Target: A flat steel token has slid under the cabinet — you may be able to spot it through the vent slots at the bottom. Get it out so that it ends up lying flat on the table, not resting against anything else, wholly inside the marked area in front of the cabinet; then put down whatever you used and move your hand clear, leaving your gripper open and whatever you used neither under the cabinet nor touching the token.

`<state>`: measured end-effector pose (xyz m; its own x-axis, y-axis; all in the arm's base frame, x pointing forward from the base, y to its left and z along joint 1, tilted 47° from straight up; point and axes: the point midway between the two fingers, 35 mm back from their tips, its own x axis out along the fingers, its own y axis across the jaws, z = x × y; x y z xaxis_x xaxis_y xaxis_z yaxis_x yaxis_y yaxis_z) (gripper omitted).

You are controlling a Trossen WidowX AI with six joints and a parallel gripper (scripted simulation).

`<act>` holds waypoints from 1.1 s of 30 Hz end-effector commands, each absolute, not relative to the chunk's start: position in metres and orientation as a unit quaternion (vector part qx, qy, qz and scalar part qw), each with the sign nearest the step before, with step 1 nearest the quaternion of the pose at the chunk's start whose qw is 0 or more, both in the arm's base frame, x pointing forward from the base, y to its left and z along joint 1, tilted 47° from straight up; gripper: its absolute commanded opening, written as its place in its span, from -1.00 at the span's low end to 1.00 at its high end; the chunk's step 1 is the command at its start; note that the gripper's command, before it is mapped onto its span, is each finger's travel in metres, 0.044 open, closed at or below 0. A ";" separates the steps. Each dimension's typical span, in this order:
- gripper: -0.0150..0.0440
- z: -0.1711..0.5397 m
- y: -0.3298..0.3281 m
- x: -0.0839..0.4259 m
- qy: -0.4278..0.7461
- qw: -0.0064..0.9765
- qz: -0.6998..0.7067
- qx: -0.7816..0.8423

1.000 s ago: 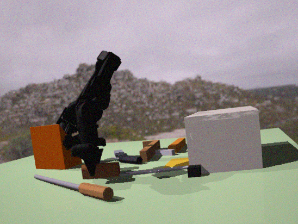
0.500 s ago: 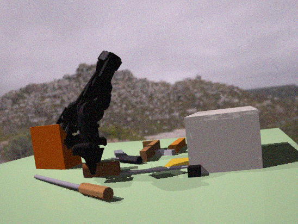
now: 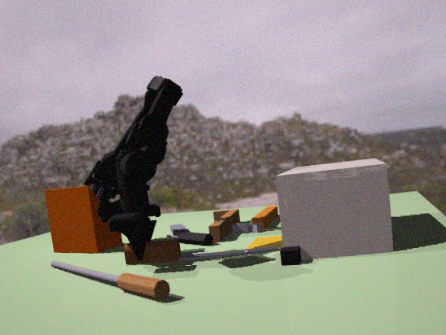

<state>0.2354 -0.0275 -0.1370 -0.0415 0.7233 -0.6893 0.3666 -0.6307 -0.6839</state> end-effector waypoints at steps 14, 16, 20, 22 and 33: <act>0.42 -0.138 -0.027 0.236 -0.402 0.149 0.596 -0.679; 0.42 -0.138 -0.027 0.236 -0.402 0.149 0.596 -0.679; 0.42 -0.138 -0.027 0.235 -0.402 0.149 0.596 -0.679; 0.42 -0.139 -0.026 0.235 -0.402 0.150 0.596 -0.679; -0.09 -0.139 -0.027 0.236 -0.402 0.146 0.596 -0.680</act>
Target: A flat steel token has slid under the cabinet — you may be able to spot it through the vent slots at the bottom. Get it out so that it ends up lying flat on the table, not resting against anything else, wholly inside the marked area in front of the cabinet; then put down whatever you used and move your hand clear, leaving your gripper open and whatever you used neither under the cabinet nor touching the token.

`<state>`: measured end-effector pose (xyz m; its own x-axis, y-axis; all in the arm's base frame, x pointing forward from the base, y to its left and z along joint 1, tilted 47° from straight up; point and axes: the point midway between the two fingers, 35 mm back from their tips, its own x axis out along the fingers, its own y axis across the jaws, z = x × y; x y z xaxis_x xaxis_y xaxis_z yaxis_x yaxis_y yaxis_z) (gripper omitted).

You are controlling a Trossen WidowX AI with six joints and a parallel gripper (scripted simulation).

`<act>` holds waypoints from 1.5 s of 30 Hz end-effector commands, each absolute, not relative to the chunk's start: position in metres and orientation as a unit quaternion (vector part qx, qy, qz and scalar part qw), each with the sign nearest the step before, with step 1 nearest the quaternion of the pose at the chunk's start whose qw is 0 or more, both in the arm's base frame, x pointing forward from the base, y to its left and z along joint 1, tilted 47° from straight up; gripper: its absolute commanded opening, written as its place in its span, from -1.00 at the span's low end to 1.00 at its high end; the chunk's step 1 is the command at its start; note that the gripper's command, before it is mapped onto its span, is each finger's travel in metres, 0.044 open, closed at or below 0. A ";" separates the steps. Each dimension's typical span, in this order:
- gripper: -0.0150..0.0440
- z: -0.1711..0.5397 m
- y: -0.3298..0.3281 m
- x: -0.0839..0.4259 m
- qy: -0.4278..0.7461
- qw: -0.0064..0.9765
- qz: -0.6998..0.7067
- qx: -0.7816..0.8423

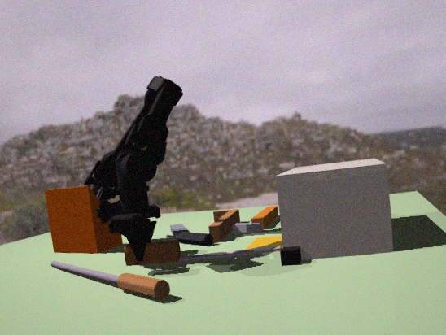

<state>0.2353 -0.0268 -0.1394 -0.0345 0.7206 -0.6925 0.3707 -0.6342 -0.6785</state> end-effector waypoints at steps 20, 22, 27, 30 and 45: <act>-0.49 -0.136 -0.023 0.248 -0.401 0.148 0.596 -0.679; -0.49 -0.135 -0.022 0.252 -0.401 0.149 0.596 -0.679; -0.49 -0.132 -0.019 0.261 -0.401 0.150 0.596 -0.679; -0.49 -0.130 -0.017 0.266 -0.402 0.150 0.596 -0.679; -0.49 -0.124 -0.009 0.290 -0.402 0.150 0.596 -0.679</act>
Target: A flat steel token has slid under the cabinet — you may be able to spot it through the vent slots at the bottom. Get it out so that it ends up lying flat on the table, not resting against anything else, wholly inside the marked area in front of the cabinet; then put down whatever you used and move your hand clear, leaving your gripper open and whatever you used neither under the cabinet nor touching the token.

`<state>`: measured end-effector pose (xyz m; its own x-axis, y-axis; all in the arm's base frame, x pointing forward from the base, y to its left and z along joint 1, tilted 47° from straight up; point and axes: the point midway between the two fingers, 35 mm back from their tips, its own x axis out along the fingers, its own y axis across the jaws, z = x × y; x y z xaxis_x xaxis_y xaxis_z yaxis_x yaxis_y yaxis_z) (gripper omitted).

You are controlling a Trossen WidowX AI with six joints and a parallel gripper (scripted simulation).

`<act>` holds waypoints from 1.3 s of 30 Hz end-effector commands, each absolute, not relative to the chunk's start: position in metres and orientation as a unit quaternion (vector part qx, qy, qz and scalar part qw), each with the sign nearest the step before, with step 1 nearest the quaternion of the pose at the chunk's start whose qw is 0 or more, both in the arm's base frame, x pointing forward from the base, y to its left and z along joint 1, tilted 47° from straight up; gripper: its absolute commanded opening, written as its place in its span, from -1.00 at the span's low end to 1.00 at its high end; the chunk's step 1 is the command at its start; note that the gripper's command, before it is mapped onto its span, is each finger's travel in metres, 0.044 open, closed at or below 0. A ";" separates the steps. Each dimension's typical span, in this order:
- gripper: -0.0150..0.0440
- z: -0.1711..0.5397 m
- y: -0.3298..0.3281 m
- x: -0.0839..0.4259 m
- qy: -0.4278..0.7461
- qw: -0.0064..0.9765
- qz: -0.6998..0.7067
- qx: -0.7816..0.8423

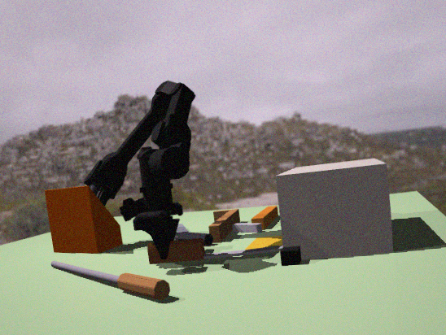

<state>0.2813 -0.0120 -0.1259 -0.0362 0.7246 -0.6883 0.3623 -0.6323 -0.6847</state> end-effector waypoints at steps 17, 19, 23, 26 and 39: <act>-0.49 -0.117 -0.002 0.314 -0.402 0.151 0.595 -0.679; -0.49 -0.116 -0.001 0.317 -0.402 0.151 0.595 -0.679; -0.49 -0.114 0.001 0.322 -0.402 0.151 0.595 -0.679; -0.49 -0.113 0.002 0.326 -0.402 0.151 0.595 -0.679; -0.49 -0.109 0.007 0.342 -0.403 0.151 0.594 -0.680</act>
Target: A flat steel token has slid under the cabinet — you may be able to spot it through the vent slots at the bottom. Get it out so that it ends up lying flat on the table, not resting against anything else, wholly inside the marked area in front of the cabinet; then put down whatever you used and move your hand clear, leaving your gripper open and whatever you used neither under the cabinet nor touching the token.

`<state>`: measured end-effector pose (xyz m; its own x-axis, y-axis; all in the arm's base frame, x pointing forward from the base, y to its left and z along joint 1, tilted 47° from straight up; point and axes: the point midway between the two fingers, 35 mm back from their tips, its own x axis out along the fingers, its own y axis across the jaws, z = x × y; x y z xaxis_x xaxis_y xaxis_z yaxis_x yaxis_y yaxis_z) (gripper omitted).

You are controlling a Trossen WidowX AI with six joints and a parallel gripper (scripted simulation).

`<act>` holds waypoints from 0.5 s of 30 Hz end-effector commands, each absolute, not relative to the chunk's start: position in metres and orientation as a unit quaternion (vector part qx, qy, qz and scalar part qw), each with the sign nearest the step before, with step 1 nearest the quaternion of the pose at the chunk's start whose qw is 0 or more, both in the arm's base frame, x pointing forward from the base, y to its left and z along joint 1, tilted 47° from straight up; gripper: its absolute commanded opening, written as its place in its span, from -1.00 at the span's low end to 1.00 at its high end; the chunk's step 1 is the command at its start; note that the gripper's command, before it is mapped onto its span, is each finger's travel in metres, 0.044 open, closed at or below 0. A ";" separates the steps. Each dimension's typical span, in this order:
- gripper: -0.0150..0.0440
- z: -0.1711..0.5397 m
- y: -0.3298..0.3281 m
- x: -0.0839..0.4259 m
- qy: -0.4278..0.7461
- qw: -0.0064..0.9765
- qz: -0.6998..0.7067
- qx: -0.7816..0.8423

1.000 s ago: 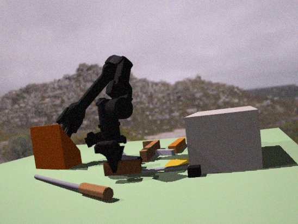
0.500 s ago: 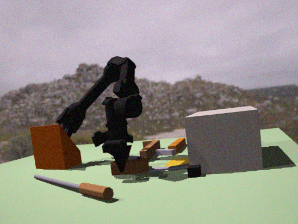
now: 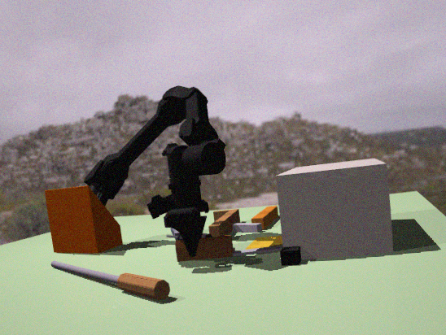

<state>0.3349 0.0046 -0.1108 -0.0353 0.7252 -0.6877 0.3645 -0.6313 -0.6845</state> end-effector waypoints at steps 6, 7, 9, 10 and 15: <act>-0.49 -0.106 0.009 0.350 -0.403 0.151 0.594 -0.680; -0.49 -0.106 0.009 0.351 -0.403 0.151 0.594 -0.680; -0.49 -0.105 0.010 0.353 -0.403 0.151 0.594 -0.680; -0.49 -0.105 0.011 0.354 -0.403 0.151 0.594 -0.680; -0.49 -0.104 0.012 0.360 -0.403 0.151 0.594 -0.680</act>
